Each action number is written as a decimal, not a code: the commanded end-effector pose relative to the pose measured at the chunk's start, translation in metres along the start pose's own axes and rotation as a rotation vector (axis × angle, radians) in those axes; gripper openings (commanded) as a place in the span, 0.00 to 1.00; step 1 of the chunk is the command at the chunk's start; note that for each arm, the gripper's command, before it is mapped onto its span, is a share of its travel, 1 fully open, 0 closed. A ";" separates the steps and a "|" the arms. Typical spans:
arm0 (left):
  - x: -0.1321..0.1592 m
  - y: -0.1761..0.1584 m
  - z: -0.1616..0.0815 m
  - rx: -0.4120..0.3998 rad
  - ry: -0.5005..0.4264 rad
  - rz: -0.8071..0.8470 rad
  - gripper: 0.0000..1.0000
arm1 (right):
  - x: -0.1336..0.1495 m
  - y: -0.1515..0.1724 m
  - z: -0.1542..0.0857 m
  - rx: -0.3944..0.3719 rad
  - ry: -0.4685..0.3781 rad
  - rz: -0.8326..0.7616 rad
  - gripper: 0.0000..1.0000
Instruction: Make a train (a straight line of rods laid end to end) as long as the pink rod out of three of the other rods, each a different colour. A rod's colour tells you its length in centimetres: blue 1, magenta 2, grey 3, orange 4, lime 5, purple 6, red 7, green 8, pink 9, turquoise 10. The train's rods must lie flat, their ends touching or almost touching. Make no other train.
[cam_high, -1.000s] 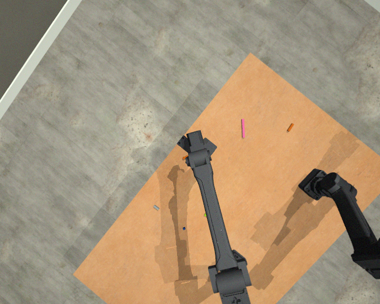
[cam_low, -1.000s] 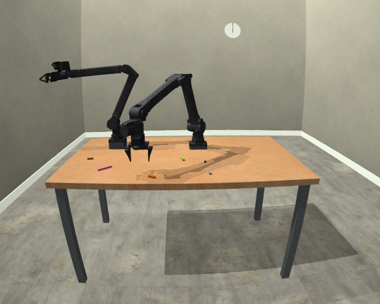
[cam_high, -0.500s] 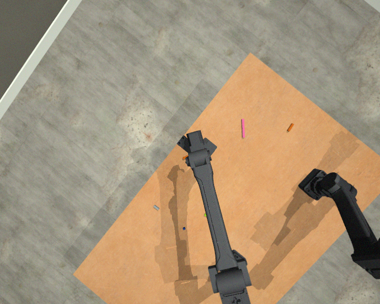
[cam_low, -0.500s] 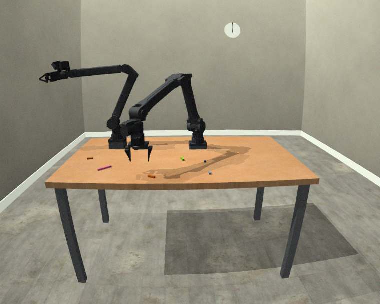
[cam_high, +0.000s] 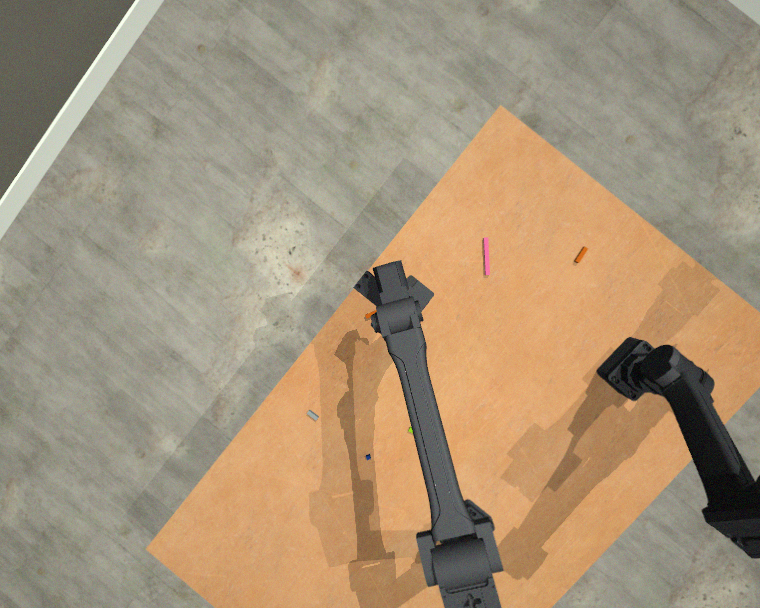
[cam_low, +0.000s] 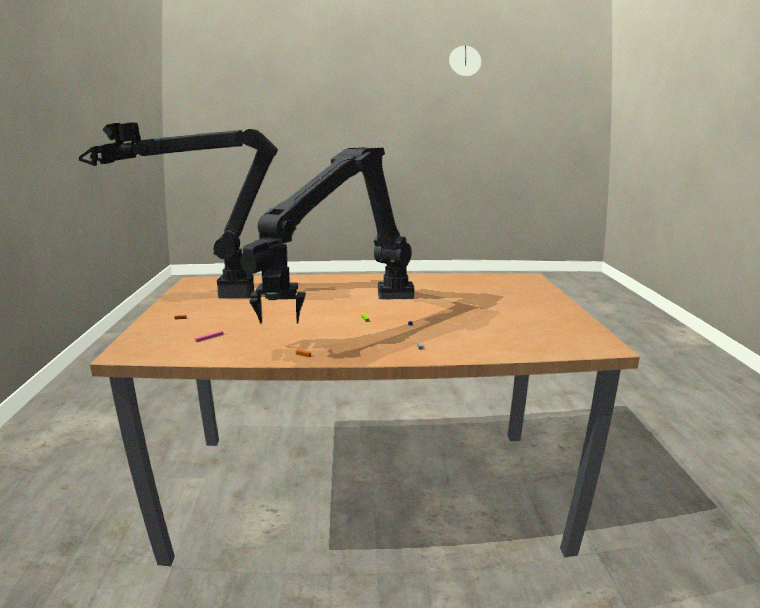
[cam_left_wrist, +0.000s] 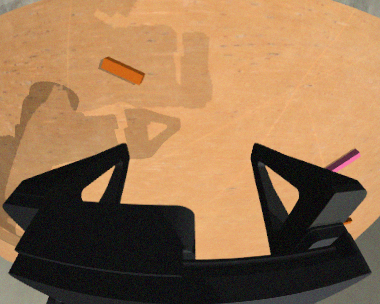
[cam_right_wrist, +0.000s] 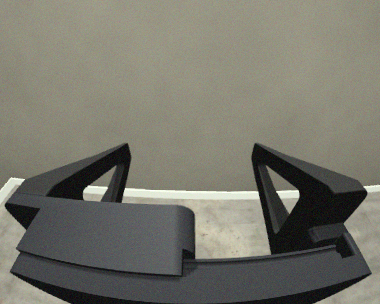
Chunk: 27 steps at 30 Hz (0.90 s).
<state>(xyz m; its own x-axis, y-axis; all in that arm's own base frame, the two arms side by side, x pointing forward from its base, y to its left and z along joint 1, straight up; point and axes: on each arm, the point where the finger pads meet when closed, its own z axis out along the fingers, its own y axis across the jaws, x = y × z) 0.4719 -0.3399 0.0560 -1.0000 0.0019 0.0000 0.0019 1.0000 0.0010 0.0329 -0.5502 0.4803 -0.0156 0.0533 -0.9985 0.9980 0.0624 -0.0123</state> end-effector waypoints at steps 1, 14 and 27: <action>-0.015 -0.012 -0.021 0.030 -0.040 0.018 1.00 | -0.020 -0.008 -0.007 0.016 -0.054 0.013 1.00; -0.005 -0.005 -0.020 0.024 -0.032 0.010 1.00 | -0.020 -0.008 -0.007 0.016 -0.054 0.013 1.00; 0.056 0.058 -0.028 0.026 -0.031 -0.296 1.00 | -0.020 -0.008 -0.007 0.016 -0.054 0.013 1.00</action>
<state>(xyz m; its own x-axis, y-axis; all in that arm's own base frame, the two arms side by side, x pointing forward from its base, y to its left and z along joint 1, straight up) 0.4115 -0.2872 0.0546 -0.9854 -0.1670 0.0327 -0.1661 0.9857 0.0295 0.0329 -0.5502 0.4803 -0.0156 0.0533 -0.9985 0.9980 0.0624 -0.0123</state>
